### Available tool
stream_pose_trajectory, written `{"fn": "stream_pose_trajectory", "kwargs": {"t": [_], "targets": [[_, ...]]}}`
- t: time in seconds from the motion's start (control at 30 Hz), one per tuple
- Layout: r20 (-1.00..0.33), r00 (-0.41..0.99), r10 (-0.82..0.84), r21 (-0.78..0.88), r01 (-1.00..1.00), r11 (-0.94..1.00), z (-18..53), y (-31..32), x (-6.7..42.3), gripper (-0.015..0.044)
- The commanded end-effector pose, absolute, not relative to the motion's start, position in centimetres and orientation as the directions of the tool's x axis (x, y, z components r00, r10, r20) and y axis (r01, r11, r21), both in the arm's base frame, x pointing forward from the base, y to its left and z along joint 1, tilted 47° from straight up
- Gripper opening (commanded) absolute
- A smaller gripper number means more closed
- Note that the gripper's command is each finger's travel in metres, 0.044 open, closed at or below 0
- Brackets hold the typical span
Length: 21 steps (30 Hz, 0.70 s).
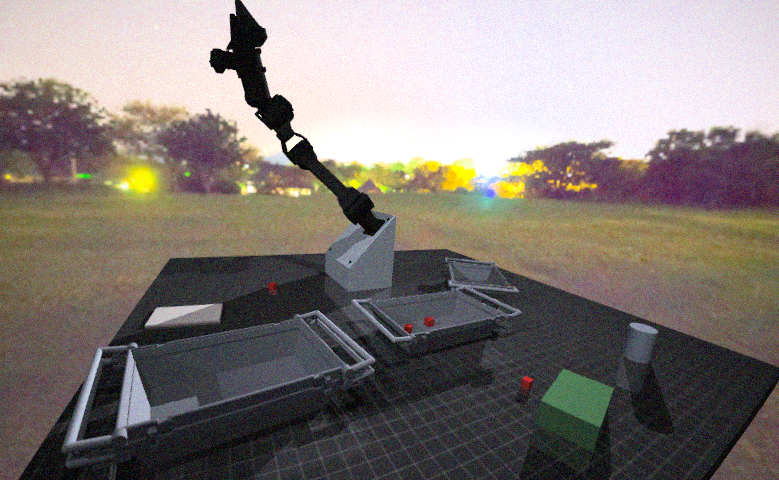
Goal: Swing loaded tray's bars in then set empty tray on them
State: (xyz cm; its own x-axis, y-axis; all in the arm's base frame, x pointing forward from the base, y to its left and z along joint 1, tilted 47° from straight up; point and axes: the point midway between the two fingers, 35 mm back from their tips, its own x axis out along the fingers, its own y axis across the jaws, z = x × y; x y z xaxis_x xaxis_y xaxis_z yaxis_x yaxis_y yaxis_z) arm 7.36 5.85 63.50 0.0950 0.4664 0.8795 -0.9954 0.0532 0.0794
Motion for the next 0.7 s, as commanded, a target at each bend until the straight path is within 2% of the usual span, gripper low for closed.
{"fn": "stream_pose_trajectory", "kwargs": {"t": [0.0, 0.23, 0.37, 0.53, 0.67], "targets": [[0.879, 0.095, 0.466, 0.079, -0.995, 0.053, 63.5, 5.8, 7.4, 0.0374], [0.88, 0.099, 0.464, 0.084, -0.995, 0.052, 63.5, 5.8, 7.5, 0.019], [0.896, 0.185, 0.404, 0.197, -0.98, 0.012, 63.7, 4.5, 10.6, 0.0086], [0.88, 0.403, 0.249, 0.438, -0.893, -0.102, 62.9, 1.2, 18.4, 0.0086], [0.81, 0.574, 0.124, 0.587, -0.788, -0.188, 60.7, -1.4, 24.6, 0.0086]]}}
